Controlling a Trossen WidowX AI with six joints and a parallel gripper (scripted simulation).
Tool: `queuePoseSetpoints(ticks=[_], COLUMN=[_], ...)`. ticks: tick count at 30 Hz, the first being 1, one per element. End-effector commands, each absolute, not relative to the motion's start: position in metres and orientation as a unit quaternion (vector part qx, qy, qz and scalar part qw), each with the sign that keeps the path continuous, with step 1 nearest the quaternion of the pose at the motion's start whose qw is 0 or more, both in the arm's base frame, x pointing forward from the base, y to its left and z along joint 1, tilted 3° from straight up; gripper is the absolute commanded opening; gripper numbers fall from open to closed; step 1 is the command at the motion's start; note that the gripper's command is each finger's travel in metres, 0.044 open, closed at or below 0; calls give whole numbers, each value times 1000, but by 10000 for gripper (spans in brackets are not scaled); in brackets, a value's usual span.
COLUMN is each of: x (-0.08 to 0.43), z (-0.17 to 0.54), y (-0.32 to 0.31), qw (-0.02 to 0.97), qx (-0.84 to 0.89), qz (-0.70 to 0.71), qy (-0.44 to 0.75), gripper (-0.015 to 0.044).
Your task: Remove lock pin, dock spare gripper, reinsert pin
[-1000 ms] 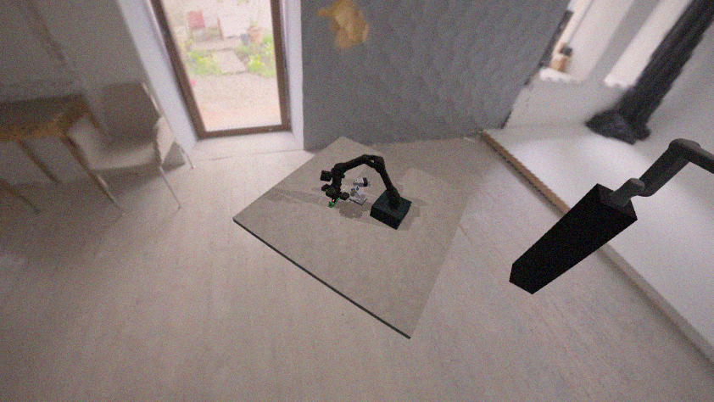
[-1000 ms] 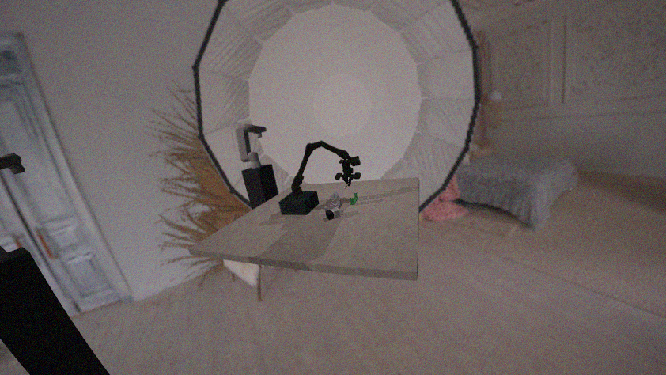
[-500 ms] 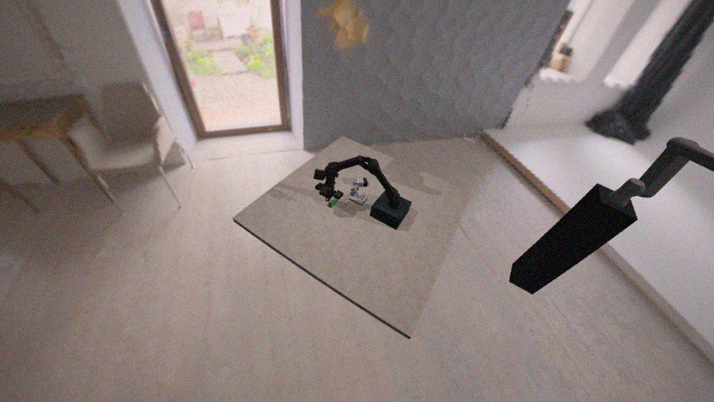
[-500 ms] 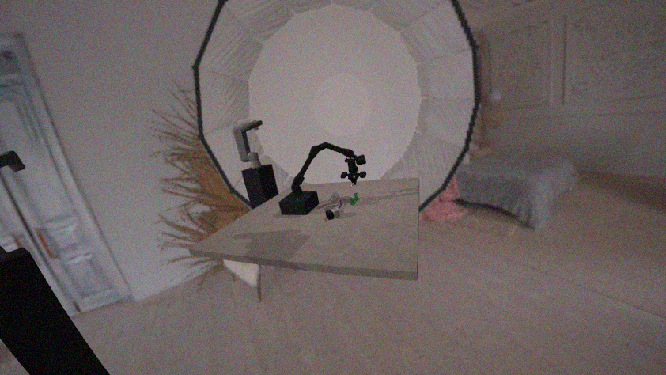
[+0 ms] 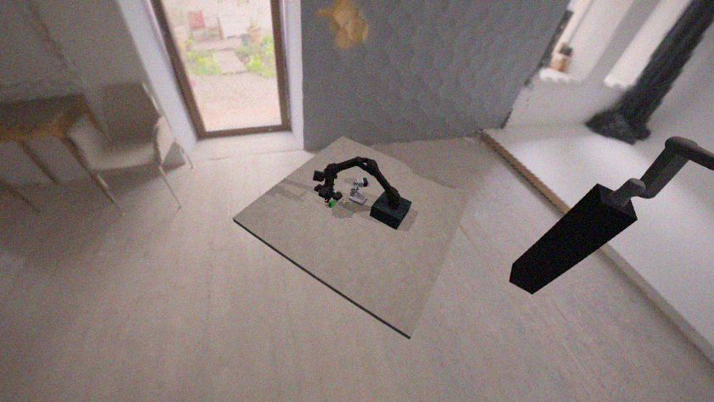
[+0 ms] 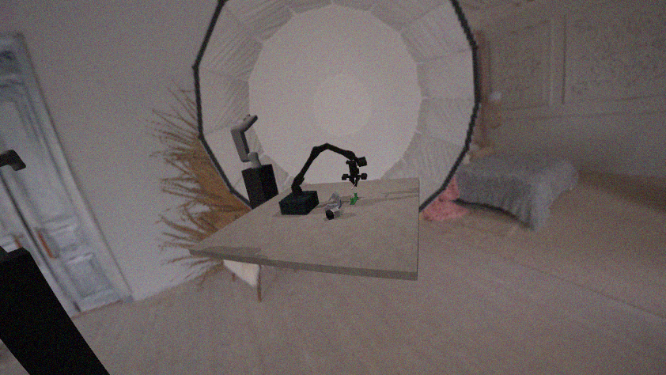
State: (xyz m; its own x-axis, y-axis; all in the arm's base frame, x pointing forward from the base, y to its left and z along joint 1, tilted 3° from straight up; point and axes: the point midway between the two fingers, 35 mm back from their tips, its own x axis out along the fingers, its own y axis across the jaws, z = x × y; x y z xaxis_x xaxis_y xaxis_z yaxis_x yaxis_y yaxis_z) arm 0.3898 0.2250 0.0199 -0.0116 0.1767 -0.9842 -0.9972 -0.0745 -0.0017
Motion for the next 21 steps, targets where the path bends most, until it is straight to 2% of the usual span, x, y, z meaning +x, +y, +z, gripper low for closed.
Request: queuePoseSetpoints(ticks=[1,21], x=[390,391], z=[13,-17], y=[225,224], qw=[521,521], qx=[-472,-472], qz=[563,563], qy=[435,434], gripper=[0,0])
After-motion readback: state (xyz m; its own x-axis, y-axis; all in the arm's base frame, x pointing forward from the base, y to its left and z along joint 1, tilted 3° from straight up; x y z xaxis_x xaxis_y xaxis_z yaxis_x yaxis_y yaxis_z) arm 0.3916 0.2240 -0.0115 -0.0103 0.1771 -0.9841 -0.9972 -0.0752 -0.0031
